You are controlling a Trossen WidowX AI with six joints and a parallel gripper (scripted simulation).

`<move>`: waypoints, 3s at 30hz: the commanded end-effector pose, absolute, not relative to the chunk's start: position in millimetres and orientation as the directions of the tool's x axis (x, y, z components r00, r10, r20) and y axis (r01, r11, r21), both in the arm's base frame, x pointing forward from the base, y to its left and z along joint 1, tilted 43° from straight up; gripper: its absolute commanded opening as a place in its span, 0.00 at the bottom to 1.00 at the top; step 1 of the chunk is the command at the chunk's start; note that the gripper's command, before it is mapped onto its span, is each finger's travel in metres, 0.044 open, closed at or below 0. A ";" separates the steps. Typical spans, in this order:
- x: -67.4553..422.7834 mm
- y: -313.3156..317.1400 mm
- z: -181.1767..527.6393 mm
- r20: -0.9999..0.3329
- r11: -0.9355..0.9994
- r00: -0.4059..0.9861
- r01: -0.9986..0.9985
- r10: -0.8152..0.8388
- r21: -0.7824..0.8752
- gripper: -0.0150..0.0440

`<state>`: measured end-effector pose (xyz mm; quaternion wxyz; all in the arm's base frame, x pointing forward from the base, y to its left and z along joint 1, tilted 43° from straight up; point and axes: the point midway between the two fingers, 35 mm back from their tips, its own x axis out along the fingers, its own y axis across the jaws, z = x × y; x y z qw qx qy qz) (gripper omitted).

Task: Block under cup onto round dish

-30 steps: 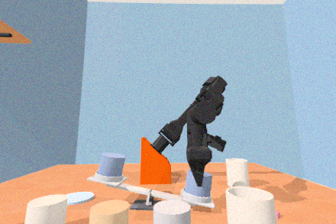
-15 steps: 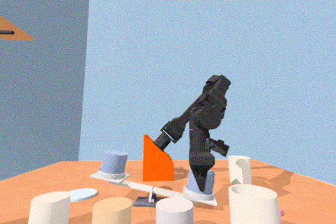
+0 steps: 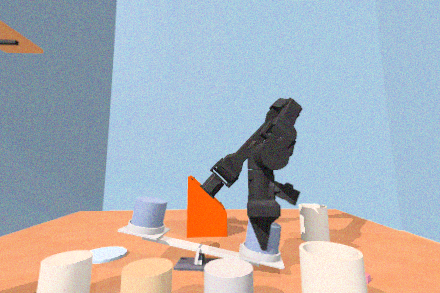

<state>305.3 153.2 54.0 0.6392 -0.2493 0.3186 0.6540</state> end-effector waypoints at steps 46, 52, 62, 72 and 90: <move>317.3 110.7 95.8 -0.743 0.024 -0.054 -0.995 0.667 0.094 0.25; 317.7 105.5 101.4 -0.743 0.024 -0.054 -0.995 0.667 0.094 0.25; 318.0 96.8 110.8 -0.743 0.024 -0.054 -0.995 0.667 0.094 0.25; 317.7 88.2 120.4 -0.743 0.024 -0.055 -0.995 0.667 0.095 0.25; 315.6 73.0 138.2 -0.741 0.023 -0.056 -0.995 0.669 0.096 0.25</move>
